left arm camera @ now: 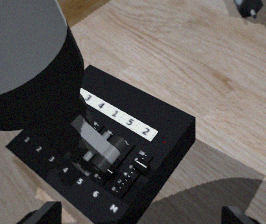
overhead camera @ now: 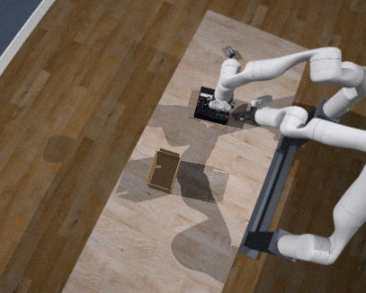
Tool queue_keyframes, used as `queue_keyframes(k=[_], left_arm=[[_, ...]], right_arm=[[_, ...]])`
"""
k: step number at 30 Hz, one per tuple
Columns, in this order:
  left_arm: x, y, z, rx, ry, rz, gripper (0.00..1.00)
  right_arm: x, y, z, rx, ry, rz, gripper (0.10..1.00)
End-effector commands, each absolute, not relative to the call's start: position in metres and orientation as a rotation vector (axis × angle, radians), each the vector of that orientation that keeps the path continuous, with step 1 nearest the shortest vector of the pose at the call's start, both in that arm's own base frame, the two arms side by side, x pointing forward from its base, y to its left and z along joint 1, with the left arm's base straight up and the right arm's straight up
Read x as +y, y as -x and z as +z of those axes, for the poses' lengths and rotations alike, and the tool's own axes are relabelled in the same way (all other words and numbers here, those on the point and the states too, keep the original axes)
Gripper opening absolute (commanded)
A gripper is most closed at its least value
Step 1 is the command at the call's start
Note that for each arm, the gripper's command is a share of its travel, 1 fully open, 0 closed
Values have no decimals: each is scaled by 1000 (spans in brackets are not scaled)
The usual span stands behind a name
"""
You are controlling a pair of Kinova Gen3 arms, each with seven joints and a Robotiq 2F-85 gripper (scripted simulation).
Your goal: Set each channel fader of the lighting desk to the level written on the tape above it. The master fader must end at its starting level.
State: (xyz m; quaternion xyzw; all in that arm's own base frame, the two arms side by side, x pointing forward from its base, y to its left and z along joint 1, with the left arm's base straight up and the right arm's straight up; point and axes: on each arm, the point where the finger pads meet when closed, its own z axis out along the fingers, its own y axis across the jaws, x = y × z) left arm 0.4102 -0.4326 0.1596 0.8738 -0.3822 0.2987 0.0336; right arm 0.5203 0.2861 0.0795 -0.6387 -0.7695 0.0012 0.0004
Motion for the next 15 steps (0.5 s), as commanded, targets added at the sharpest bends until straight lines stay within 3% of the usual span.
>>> queue_keyframes(k=[1, 15], left_arm=[[-433, -411, 161, -1174, -2686, 921, 1000], [-433, -411, 161, -1174, -2686, 921, 1000]], right_arm=[[286, -521, 81, -2417, 2007, 0, 99], [284, -521, 81, -2417, 2007, 0, 99]])
